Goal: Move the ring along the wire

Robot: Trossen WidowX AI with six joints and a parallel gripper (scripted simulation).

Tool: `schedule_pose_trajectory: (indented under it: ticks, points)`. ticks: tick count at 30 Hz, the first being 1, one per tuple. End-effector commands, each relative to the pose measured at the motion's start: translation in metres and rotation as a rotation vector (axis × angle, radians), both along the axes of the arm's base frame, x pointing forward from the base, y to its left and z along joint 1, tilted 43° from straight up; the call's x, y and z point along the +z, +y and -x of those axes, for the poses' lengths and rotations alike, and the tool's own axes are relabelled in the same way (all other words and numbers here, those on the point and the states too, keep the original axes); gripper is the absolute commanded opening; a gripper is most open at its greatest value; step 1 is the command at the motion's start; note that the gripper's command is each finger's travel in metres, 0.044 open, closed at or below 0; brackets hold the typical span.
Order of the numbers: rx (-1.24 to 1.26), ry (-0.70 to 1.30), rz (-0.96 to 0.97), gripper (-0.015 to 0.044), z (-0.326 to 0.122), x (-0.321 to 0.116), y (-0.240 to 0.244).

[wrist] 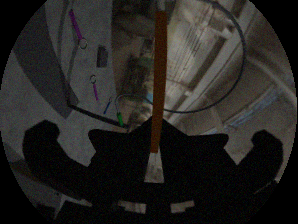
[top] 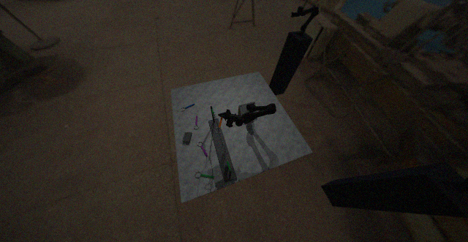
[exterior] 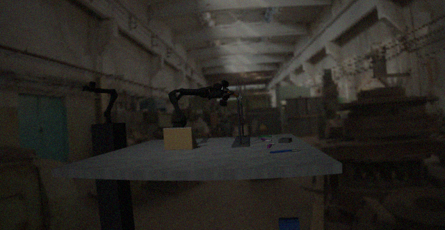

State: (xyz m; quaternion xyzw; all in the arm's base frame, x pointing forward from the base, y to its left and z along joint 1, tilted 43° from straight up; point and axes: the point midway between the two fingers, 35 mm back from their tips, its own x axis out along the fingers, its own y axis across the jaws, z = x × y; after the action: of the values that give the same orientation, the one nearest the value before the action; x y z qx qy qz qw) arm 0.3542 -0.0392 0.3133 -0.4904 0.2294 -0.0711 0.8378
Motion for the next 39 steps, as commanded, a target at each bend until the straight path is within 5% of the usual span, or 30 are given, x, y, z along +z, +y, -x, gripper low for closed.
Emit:
schedule_pose_trajectory:
  ticks: [1, 19, 39]
  points:
    - [-0.008, -0.008, 0.063, -0.0150, 0.000, 0.012, -0.006]
    - [-0.009, -0.008, 0.084, -0.0150, 0.001, 0.031, -0.012]
    - [-0.004, -0.002, -0.149, -0.0150, 0.000, 0.026, -0.009]
